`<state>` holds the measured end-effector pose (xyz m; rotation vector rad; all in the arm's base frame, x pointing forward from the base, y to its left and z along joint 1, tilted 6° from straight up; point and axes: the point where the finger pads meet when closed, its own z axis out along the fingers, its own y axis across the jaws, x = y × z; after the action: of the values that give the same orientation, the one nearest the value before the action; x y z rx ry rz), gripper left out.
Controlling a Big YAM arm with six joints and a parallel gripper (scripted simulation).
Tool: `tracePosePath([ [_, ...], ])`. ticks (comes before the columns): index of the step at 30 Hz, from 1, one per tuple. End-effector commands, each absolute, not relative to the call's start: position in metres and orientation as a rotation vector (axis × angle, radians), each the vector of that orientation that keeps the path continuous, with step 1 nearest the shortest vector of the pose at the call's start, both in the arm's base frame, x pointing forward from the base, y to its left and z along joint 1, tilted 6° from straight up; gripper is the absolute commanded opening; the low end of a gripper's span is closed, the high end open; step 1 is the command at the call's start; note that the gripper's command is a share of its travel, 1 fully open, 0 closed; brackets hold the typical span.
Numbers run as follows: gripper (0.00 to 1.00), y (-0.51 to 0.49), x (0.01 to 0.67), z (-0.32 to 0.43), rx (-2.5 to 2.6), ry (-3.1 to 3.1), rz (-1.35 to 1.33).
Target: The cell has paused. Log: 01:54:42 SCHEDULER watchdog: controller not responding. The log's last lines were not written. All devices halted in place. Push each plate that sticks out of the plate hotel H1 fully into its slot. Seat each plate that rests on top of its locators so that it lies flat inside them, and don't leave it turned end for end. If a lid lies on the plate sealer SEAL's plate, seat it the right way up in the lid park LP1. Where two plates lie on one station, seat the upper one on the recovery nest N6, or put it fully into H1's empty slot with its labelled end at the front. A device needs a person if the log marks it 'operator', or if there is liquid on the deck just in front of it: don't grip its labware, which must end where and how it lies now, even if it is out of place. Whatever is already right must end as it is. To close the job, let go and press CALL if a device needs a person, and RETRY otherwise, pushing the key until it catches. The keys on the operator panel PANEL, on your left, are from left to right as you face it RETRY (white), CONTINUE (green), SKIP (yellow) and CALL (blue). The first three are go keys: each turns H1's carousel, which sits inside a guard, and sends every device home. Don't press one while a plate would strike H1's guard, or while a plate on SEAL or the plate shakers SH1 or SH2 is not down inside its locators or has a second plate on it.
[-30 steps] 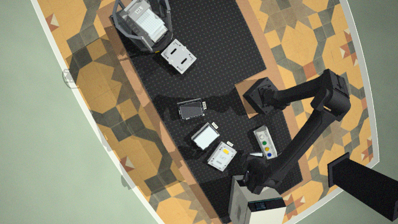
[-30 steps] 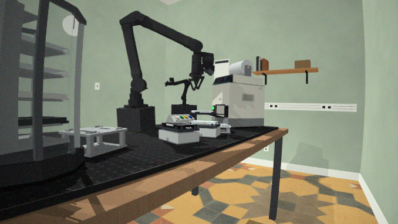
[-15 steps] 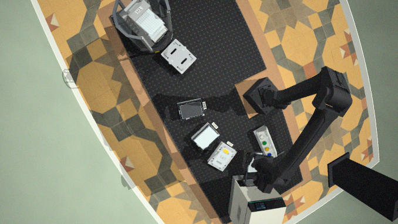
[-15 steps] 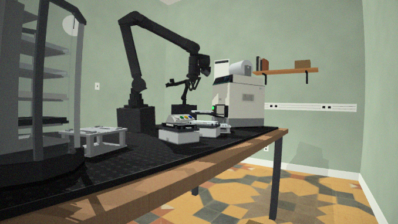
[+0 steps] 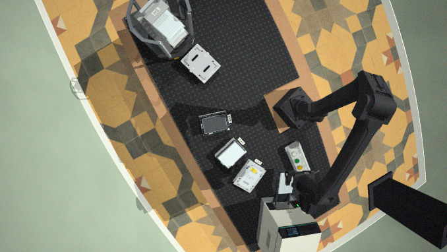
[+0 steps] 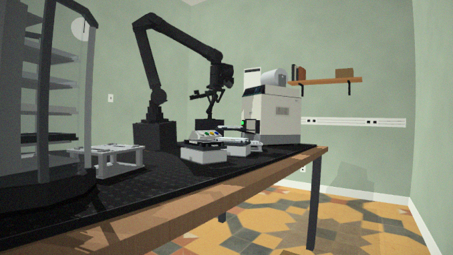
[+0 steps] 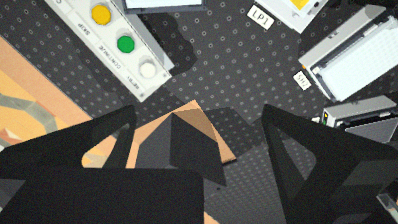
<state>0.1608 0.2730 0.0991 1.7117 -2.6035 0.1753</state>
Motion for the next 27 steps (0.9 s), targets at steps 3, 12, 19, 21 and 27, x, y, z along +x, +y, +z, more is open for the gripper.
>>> tracePosePath([
  [3,1.00,0.273,0.140,0.106,1.903,-2.471,0.156],
  [12,1.00,0.273,0.118,0.105,1.880,-2.498,0.154],
  [19,1.00,0.270,0.094,0.103,1.876,-2.491,0.158],
  [21,1.00,0.269,0.087,0.103,1.876,-2.491,0.158],
  [27,1.00,0.269,0.071,0.102,1.875,-2.491,0.158],
])
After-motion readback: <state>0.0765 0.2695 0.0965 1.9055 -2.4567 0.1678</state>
